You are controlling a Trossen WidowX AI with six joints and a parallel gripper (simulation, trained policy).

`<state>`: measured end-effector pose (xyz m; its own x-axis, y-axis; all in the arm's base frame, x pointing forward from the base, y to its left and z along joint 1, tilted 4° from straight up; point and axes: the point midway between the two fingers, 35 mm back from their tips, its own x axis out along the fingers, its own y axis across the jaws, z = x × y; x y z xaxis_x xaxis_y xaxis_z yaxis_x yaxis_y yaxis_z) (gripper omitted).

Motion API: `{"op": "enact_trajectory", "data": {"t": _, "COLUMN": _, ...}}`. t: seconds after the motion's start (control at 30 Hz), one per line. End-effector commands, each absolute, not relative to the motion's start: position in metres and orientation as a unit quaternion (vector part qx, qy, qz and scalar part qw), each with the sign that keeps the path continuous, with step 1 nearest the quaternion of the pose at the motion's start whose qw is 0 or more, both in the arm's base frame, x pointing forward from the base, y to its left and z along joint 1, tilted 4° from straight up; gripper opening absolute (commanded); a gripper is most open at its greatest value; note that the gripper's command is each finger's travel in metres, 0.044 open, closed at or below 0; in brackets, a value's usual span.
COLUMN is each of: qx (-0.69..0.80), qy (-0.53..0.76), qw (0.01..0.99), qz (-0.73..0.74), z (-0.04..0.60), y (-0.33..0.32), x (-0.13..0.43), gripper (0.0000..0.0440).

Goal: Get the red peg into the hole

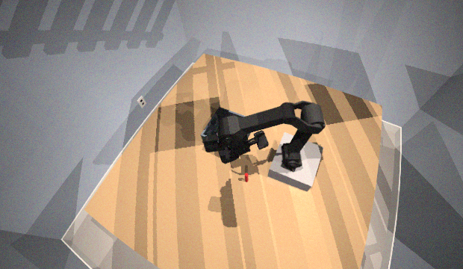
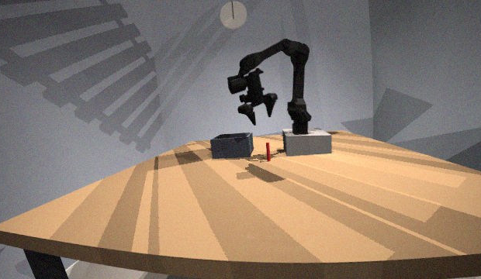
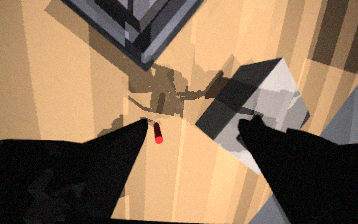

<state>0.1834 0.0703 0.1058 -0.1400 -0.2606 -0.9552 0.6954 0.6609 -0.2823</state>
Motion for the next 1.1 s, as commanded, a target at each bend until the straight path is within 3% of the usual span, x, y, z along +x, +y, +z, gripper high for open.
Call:
{"op": "enact_trajectory", "data": {"t": 0.0, "qx": 0.153, "qy": 0.67, "qw": 0.621, "qz": -0.378, "z": 0.094, "y": 0.081, "x": 0.17, "gripper": 0.044}}
{"op": "enact_trajectory", "data": {"t": 0.93, "qx": 0.129, "qy": 0.678, "qw": 0.656, "qz": -0.305, "z": -0.022, "y": 0.124, "x": 0.152, "gripper": 0.044}}
{"op": "enact_trajectory", "data": {"t": 1.0, "qx": 0.128, "qy": 0.679, "qw": 0.657, "qz": -0.3, "z": -0.028, "y": 0.125, "x": 0.152, "gripper": 0.0428}}
{"op": "enact_trajectory", "data": {"t": 1.07, "qx": 0.127, "qy": 0.681, "qw": 0.656, "qz": -0.298, "z": -0.033, "y": 0.125, "x": 0.152, "gripper": 0.0387}}
